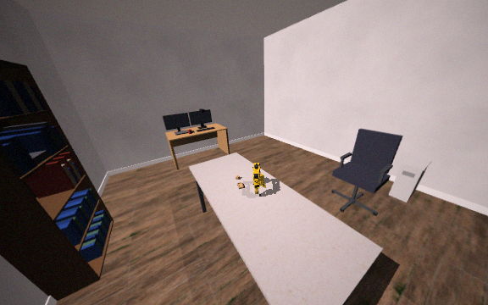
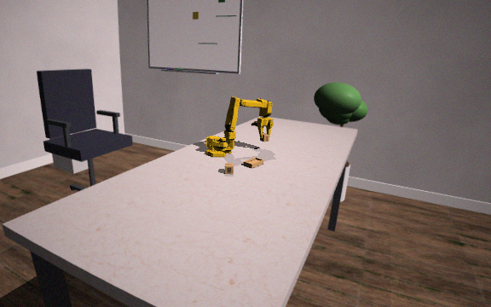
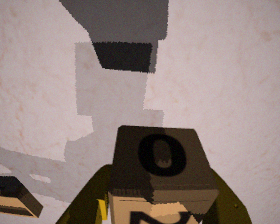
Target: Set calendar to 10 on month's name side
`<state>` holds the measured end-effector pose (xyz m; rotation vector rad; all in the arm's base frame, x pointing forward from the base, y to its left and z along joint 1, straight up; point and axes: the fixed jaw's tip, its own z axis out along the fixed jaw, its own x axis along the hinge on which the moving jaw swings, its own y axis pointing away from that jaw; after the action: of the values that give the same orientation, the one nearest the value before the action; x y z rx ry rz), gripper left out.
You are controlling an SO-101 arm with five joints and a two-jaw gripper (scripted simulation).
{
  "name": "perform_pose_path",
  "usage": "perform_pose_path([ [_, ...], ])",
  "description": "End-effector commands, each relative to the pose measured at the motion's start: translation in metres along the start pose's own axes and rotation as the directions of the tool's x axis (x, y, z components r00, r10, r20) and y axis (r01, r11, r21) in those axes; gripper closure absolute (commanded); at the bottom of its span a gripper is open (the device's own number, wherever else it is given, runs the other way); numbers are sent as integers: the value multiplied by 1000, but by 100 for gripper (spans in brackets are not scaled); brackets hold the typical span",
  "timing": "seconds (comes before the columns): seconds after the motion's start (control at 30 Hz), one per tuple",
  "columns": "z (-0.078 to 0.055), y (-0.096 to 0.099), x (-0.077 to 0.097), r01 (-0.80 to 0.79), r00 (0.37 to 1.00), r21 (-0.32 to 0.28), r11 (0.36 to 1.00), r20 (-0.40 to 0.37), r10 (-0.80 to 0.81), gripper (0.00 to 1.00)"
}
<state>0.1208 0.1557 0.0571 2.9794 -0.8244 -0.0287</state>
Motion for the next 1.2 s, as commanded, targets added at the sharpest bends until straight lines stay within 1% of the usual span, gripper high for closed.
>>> perform_pose_path([
  [0.0,-14,-7,0,-21,1000,79,997,-6,22,100],
  [0.27,-14,-7,-2,-157,988,79,984,5,157,100],
  [0.5,-14,-8,-3,-337,942,77,939,20,336,100],
  [0.57,-14,-8,-3,-337,942,77,939,20,336,100],
  [0.6,-14,-8,-3,-365,931,76,928,22,365,100],
  [0.73,-14,-8,-4,-485,874,73,871,32,484,100],
  [0.83,-14,-9,-5,-576,817,69,814,40,575,100],
  [0.93,-14,-9,-6,-664,748,64,745,47,662,100],
  [1.07,-14,-10,-6,-770,638,56,636,56,768,100],
  [1.13,-14,-10,-6,-770,638,56,636,56,768,100],
  [1.17,-14,-10,-7,-794,608,54,606,58,792,100],
])
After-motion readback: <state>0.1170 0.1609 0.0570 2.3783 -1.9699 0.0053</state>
